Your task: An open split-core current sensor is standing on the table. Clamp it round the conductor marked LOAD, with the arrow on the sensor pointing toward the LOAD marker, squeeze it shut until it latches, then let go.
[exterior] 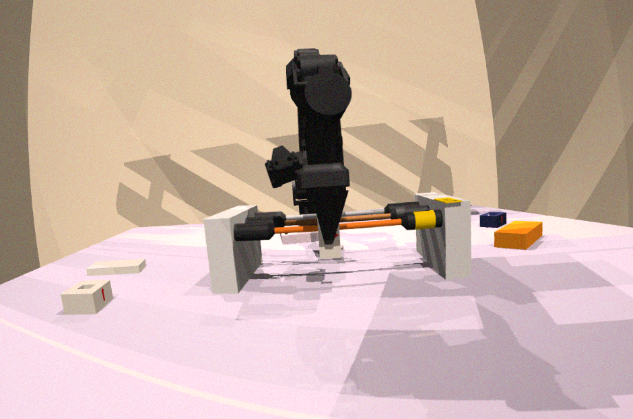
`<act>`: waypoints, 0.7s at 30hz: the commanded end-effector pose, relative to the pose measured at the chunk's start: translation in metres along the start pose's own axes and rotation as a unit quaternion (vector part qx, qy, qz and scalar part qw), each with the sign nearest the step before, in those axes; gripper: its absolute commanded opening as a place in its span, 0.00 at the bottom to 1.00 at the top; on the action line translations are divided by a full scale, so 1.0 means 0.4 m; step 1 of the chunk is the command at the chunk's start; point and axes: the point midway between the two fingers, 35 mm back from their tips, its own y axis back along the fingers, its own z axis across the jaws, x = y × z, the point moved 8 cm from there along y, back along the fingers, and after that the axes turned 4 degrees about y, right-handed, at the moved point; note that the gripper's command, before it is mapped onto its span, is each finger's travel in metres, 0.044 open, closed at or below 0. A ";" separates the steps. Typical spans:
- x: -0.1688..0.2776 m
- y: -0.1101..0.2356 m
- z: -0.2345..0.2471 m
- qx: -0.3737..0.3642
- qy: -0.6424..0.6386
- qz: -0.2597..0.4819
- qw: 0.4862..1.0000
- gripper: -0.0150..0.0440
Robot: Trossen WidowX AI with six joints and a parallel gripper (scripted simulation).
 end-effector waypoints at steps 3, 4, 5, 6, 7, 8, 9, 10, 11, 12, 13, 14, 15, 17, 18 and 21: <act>0.000 0.001 0.000 0.000 0.000 0.000 1.000 0.69; 0.000 0.001 0.000 0.000 0.000 0.000 1.000 0.69; 0.000 0.001 0.000 0.000 0.000 0.000 1.000 0.69; 0.000 0.001 0.000 0.000 0.000 0.000 1.000 0.69; 0.000 0.001 0.000 0.000 0.000 0.000 1.000 0.69; 0.000 0.001 0.000 0.000 0.000 0.000 1.000 0.69; 0.000 0.001 0.000 0.000 0.000 0.000 1.000 0.69; 0.000 0.000 0.000 0.000 0.000 0.000 1.000 0.68; 0.000 0.000 0.000 0.000 0.000 0.000 1.000 0.67; 0.000 0.000 0.000 0.000 0.000 0.000 1.000 0.66; 0.000 0.000 0.000 0.000 0.000 0.000 1.000 0.65; 0.000 0.000 0.000 0.000 0.000 0.000 1.000 0.64; 0.000 0.000 0.000 0.000 0.000 0.000 1.000 0.62; 0.000 0.000 0.000 0.000 0.000 0.000 1.000 0.60; 0.000 0.000 0.000 0.000 0.000 0.000 1.000 0.59; 0.000 0.000 0.000 0.000 0.000 0.000 1.000 0.56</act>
